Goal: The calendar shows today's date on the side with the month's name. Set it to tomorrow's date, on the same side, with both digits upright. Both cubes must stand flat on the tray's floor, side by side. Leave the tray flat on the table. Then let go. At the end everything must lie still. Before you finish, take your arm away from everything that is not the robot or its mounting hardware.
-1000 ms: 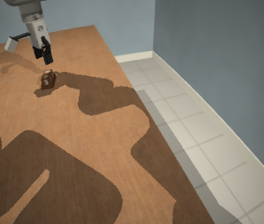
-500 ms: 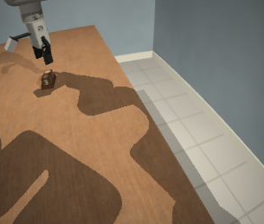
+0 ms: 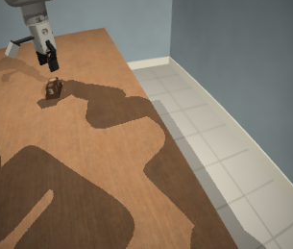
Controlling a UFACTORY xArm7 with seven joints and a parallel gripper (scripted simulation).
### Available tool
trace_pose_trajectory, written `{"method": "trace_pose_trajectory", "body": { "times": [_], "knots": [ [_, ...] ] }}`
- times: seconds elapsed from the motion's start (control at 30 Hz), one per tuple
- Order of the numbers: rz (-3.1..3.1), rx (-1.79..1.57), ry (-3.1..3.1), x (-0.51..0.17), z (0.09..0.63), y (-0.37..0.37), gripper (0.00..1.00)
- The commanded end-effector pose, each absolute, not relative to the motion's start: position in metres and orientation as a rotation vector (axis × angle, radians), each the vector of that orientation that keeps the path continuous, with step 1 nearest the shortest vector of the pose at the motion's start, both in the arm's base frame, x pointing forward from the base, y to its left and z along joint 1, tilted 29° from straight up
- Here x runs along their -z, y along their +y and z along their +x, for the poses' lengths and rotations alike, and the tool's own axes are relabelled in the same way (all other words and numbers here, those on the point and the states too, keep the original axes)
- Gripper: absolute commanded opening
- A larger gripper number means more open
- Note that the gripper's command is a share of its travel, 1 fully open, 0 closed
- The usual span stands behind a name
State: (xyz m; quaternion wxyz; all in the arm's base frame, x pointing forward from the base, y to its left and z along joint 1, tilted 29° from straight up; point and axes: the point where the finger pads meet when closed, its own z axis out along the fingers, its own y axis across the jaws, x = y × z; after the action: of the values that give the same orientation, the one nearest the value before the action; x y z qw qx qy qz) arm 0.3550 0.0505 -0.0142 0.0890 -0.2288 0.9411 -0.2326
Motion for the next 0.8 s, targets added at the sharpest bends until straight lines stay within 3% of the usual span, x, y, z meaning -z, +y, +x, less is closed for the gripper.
{"method": "trace_pose_trajectory", "body": {
  "times": [0.0, 0.77],
  "knots": [
    [-0.683, 0.691, 2.797, 0.014, 0.356, 0.051, 1.00],
    [-0.683, 0.691, 2.797, 0.007, 0.351, 0.035, 1.00]
  ]
}}
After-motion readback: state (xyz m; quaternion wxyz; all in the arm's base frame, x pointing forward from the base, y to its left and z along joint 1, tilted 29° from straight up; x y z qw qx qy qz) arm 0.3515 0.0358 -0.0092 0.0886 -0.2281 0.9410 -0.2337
